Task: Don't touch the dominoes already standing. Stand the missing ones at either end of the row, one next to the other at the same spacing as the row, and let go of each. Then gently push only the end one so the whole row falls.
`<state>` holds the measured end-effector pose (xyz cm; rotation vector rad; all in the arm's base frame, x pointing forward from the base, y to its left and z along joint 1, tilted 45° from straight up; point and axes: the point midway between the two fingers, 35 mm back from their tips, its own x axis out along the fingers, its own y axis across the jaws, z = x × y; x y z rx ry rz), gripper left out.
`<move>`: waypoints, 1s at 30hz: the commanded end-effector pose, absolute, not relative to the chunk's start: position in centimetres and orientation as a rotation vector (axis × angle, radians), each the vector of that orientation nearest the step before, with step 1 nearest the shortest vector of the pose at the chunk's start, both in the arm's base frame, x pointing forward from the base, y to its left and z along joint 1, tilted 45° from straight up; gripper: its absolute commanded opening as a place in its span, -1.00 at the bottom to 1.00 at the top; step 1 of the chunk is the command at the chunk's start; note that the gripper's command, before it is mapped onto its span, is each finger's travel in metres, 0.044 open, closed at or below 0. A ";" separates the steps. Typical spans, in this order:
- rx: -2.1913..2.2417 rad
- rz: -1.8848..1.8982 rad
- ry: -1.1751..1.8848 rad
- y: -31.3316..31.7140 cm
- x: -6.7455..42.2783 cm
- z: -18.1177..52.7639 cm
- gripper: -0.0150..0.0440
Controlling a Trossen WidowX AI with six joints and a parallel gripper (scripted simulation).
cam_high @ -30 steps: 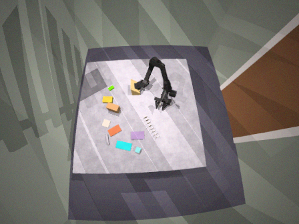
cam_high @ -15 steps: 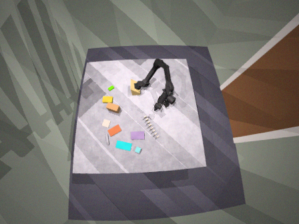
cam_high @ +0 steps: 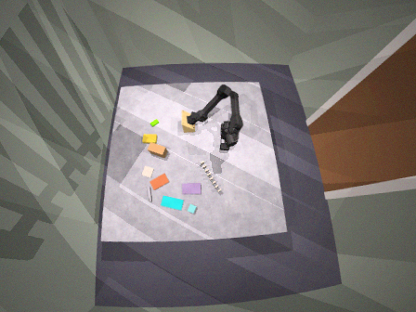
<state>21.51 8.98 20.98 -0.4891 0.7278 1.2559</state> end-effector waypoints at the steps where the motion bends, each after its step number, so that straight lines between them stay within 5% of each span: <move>1: -0.482 1.277 0.702 9.0 21.6 21.3 1.00; 27: -0.480 1.277 0.697 14.6 22.6 15.8 1.00; 30: -0.480 1.277 0.697 14.6 22.6 15.8 0.73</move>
